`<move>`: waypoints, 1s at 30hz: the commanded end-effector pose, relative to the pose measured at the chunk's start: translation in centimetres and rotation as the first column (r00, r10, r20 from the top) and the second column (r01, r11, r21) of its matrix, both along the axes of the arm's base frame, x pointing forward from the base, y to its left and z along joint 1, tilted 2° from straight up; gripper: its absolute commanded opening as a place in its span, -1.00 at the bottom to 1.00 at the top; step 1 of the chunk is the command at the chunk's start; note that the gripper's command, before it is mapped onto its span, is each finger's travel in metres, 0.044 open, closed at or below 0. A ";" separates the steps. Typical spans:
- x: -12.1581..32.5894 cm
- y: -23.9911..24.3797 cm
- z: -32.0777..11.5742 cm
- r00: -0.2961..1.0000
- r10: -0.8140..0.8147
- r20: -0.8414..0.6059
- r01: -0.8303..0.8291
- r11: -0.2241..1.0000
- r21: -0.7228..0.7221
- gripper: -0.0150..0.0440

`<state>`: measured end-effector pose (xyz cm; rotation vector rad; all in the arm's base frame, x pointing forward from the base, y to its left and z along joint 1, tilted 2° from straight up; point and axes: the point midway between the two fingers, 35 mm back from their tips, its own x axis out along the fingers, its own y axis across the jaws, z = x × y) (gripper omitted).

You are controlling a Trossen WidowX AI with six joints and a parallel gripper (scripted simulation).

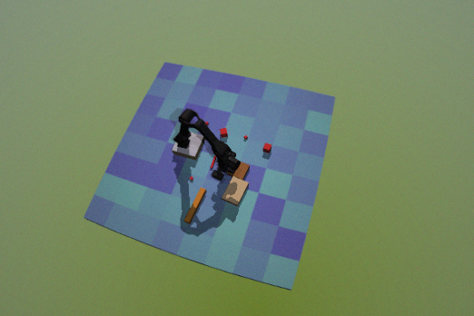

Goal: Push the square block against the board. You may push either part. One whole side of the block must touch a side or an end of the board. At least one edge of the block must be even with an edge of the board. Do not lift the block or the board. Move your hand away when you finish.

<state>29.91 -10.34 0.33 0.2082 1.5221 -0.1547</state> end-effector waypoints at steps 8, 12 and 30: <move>-1.8 0.4 -0.3 1.000 -0.001 -0.006 0.001 1.000 -0.001 -0.49; -2.5 0.6 -0.3 1.000 -0.001 -0.007 0.001 1.000 -0.001 -0.49; -3.5 0.7 5.1 1.000 -0.001 -0.007 0.001 1.000 -0.001 -0.49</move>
